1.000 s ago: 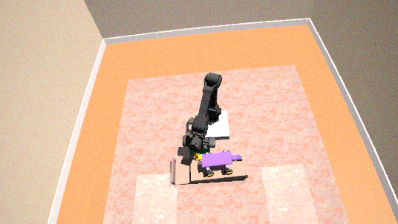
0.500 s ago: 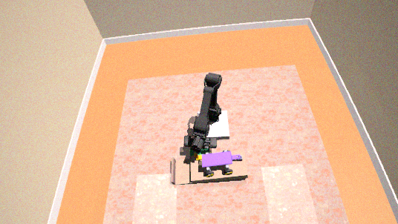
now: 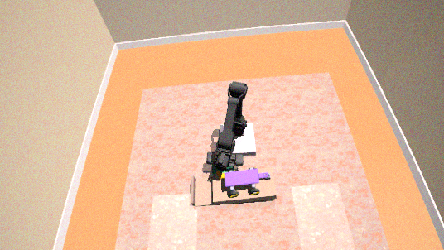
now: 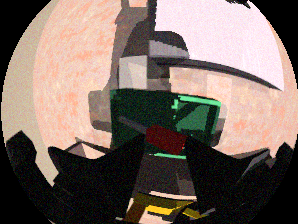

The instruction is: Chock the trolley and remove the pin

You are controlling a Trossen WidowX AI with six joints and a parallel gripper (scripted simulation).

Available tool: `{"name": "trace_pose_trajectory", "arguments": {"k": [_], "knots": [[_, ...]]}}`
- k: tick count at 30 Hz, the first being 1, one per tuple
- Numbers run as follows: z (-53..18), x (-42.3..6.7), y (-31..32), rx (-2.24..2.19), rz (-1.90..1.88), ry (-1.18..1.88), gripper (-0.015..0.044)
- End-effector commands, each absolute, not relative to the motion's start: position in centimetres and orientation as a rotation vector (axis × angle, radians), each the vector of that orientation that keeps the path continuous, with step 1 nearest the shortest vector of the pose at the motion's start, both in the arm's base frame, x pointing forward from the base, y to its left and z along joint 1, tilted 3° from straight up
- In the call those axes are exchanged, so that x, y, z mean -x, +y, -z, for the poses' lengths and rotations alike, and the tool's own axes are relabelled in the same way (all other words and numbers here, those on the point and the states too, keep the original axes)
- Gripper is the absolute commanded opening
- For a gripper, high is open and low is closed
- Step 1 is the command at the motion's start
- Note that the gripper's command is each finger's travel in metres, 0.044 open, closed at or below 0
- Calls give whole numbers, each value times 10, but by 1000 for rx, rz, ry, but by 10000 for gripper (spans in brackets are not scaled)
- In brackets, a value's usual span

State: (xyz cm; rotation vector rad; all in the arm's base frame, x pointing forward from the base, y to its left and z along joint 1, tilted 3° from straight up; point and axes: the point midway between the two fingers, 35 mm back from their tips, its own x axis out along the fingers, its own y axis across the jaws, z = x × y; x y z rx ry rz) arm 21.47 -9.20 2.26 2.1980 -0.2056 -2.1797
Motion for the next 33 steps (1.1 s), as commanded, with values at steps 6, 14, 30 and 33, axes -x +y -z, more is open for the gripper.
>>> {"name": "trace_pose_trajectory", "arguments": {"k": [6,14,30,33], "knots": [[-18,-213,-88,-2195,2182,-214,190],[-18,-215,-88,-2199,2178,-207,242],[-40,-211,-87,-2195,2182,-213,340],[-46,-210,-87,-2195,2183,-214,393]]}}
